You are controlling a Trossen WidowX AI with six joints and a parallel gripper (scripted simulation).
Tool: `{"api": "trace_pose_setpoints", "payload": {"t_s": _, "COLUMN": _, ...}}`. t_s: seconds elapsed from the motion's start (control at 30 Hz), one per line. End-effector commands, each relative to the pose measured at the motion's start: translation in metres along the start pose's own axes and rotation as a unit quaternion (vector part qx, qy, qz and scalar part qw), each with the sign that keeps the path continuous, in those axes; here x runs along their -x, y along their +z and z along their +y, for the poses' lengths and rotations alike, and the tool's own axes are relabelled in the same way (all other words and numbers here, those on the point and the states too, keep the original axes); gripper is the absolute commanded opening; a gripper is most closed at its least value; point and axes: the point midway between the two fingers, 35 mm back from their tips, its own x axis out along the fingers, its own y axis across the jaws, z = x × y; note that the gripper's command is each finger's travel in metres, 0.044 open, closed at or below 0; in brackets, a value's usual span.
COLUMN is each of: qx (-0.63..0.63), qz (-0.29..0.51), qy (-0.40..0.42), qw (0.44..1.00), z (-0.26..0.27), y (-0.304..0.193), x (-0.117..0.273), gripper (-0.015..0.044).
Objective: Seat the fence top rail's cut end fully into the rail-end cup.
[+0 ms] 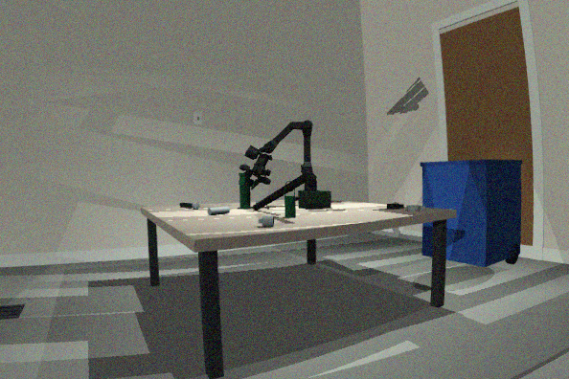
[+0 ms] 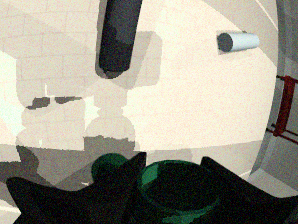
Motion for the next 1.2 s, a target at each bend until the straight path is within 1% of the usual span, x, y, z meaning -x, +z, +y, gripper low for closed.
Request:
{"api": "trace_pose_setpoints", "payload": {"t_s": 0.0, "qx": 0.007, "qz": -0.005, "qy": 0.001, "qw": 1.0, "z": 0.002, "y": 0.001, "x": 0.0, "gripper": 0.0}}
{"api": "trace_pose_setpoints", "payload": {"t_s": 0.33, "qx": 0.001, "qz": -0.001, "qy": 0.0, "qw": 1.0, "z": 0.0, "y": 0.0, "x": 0.0, "gripper": 0.0}}
{"api": "trace_pose_setpoints", "payload": {"t_s": 0.67, "qx": 0.001, "qz": -0.001, "qy": 0.0, "qw": 1.0, "z": 0.0, "y": 0.001, "x": 0.001, "gripper": 0.0263}}
{"api": "trace_pose_setpoints", "payload": {"t_s": 0.9, "qx": -0.003, "qz": 0.0, "qy": 0.001, "qw": 1.0, "z": -0.011, "y": 0.02, "x": 0.016, "gripper": 0.044}}
{"api": "trace_pose_setpoints", "payload": {"t_s": 1.07, "qx": -0.007, "qz": 0.001, "qy": 0.001, "qw": 1.0, "z": -0.02, "y": 0.038, "x": 0.032, "gripper": 0.044}}
{"api": "trace_pose_setpoints", "payload": {"t_s": 1.17, "qx": -0.007, "qz": 0.001, "qy": 0.001, "qw": 1.0, "z": -0.021, "y": 0.04, "x": 0.035, "gripper": 0.044}}
